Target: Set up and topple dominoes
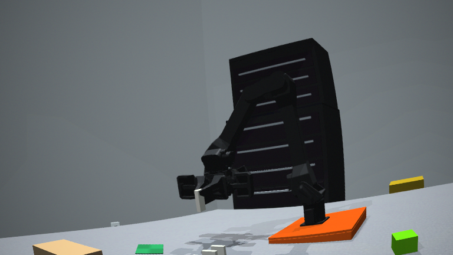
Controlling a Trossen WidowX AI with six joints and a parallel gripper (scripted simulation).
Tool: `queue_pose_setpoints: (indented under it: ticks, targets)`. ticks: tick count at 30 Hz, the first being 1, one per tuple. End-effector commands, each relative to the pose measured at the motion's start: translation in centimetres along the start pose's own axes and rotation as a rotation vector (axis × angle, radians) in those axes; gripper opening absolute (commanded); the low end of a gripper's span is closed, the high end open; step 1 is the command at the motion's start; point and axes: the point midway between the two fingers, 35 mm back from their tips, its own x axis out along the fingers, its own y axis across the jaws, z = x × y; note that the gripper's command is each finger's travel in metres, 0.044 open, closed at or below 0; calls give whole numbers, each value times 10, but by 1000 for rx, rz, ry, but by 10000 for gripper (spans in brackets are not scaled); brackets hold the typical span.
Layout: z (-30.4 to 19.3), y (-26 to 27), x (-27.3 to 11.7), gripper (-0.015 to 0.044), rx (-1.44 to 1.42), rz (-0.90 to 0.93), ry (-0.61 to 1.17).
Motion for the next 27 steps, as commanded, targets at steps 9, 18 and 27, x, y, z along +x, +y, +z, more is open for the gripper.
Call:
queue_pose_setpoints:
  ticks: [9, 18, 27]
  targets:
    - [-37, -2, 6, 24, 20, 1, -1]
    - [-61, -2, 11, 24, 22, 2, 0]
    - [-81, 1, 15, 24, 24, 2, -1]
